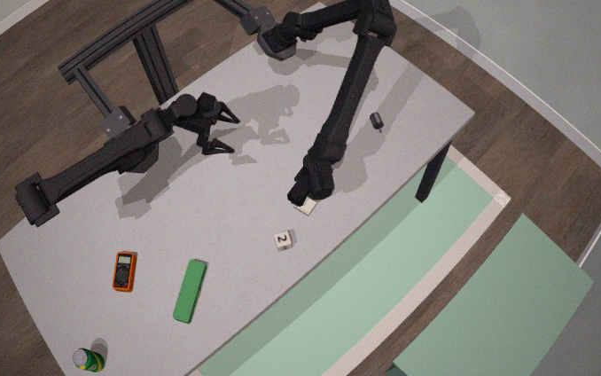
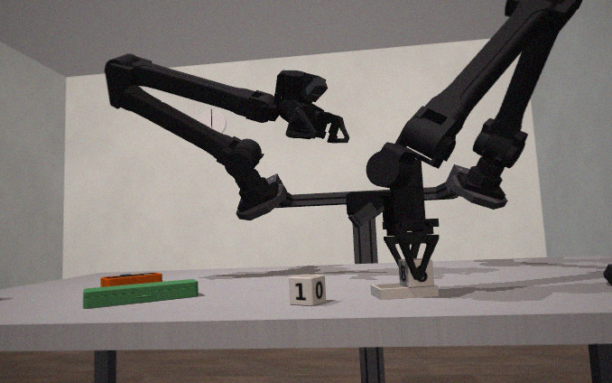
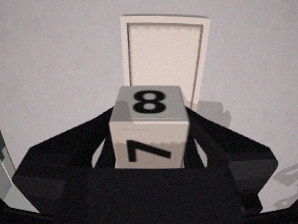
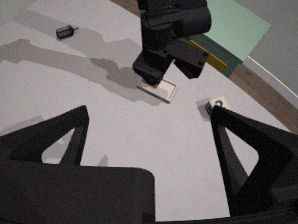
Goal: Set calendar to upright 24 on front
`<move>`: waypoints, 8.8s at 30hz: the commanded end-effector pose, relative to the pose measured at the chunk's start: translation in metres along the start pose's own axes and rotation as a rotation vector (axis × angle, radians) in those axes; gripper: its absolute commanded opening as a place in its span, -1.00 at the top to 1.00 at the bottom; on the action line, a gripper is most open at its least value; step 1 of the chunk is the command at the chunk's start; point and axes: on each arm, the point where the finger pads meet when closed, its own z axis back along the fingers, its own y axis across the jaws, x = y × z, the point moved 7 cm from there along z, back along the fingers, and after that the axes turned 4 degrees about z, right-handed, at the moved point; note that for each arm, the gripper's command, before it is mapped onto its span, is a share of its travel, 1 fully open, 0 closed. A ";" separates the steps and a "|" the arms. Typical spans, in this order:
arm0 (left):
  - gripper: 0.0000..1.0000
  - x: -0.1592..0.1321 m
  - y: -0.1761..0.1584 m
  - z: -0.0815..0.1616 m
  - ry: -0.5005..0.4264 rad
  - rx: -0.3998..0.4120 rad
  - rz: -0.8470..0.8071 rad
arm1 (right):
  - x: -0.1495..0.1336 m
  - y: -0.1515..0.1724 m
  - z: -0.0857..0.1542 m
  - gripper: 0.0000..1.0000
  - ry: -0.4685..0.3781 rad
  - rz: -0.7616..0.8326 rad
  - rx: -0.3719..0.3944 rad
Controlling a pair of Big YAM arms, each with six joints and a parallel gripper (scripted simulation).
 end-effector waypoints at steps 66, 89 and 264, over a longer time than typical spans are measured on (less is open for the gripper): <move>0.20 -0.003 -0.004 -0.026 0.018 -0.027 -0.001 | 0.004 0.000 0.000 -1.00 -0.011 -0.004 -0.002; 0.20 0.010 0.006 0.023 -0.033 0.008 0.021 | 0.004 0.000 0.000 -1.00 -0.011 -0.004 -0.002; 0.20 0.005 0.017 0.018 -0.010 -0.017 0.023 | 0.004 0.000 0.000 -1.00 -0.011 -0.004 -0.002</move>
